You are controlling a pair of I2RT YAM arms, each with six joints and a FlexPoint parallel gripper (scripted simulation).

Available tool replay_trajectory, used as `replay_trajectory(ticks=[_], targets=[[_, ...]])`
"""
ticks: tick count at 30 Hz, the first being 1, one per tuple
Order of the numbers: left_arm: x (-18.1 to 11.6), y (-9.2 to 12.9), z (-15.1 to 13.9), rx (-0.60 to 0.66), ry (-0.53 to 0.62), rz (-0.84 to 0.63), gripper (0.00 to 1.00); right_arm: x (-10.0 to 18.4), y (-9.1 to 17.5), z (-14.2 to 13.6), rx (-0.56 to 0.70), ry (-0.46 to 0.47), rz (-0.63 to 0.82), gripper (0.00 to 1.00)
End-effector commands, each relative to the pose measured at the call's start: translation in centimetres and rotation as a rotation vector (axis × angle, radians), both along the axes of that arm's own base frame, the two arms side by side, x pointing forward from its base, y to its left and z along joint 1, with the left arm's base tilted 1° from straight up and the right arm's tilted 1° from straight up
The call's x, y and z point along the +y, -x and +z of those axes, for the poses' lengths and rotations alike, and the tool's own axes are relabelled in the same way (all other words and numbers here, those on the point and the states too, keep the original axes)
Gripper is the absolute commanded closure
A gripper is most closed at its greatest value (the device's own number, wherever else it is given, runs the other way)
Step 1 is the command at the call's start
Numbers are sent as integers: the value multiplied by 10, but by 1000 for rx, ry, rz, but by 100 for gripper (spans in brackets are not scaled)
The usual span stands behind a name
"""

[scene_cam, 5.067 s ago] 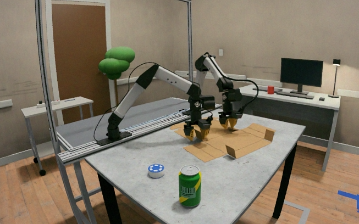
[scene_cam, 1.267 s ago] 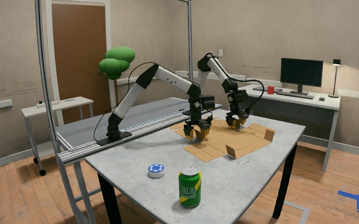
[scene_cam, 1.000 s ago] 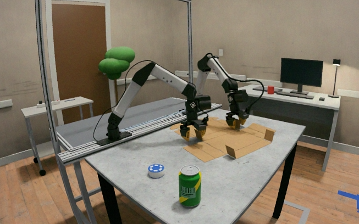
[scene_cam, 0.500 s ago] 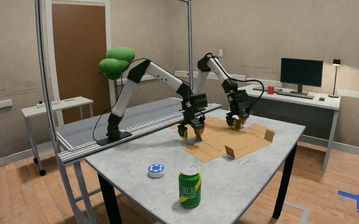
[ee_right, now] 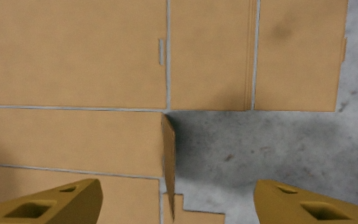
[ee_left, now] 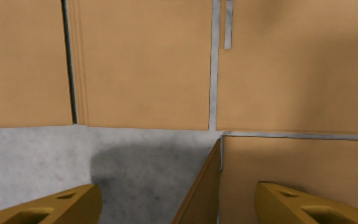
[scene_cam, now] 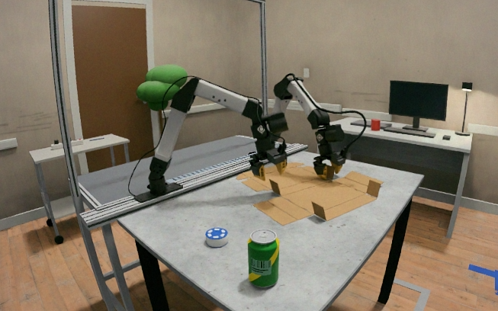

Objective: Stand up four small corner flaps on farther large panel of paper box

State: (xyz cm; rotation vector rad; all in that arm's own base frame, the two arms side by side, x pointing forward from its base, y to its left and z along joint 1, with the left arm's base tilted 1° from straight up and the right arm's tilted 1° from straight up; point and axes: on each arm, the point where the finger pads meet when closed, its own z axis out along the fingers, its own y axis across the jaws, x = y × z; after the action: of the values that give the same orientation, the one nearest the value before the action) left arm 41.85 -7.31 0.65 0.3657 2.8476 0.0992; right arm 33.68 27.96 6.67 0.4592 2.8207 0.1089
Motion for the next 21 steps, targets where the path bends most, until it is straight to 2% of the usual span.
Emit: replay_trajectory(ticks=[1,2,3,5,6,9,10,17,21], targets=[[2,1,-12,3,-18,12,23,-7,2,33,2,-11,3,23],[2,1,-12,3,-18,12,23,-7,2,35,2,-11,3,23],[2,1,-12,3,-18,12,23,-8,3,12,43,27,3,23],[2,1,-12,3,-18,12,23,-8,3,12,43,27,3,23],[2,1,-12,3,-18,12,23,-16,13,0,73,54,6,23],[2,1,-12,3,-18,12,23,-14,10,1,65,52,6,23],[2,1,-12,3,-18,12,23,-4,4,11,40,30,8,23],[2,1,-12,3,-18,12,23,21,-9,10,33,37,-1,23],[2,1,-12,3,-18,12,23,24,-11,11,33,37,-3,23]])
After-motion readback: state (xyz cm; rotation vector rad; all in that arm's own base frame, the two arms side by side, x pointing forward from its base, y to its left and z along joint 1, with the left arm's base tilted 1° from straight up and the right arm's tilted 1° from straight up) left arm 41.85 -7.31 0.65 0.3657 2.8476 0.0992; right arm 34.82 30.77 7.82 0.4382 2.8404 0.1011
